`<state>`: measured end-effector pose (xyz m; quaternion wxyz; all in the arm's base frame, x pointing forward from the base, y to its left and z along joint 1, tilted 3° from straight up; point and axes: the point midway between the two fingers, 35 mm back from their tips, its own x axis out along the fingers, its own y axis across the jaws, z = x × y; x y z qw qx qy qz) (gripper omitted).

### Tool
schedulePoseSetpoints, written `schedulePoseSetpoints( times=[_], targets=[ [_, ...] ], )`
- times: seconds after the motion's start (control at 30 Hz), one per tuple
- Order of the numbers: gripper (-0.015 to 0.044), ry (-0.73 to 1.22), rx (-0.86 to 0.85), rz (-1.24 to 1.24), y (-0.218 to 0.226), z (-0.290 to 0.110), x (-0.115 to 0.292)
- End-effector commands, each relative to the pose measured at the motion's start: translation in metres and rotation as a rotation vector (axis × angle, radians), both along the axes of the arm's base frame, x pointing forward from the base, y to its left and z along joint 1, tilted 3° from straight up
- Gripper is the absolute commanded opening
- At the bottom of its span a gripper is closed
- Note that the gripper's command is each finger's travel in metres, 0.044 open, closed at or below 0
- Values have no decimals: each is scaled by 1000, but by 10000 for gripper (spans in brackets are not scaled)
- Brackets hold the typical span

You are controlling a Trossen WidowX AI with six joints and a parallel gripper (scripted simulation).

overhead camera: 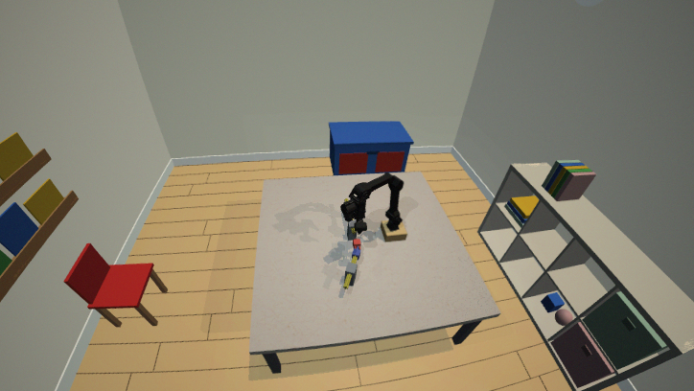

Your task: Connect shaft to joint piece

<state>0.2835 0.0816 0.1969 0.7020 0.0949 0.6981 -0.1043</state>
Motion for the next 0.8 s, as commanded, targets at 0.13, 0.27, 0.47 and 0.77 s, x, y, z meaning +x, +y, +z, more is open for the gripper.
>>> schedulePoseSetpoints(
  times=[0.13,0.27,0.47,0.77],
  targets=[
    [440,29,77,-248,-17,-11,-2],
    [440,44,118,-379,-25,-16,-2],
    [440,70,180,-575,-38,-24,-3],
    [440,116,274,-868,-56,-34,-6]
  ],
)
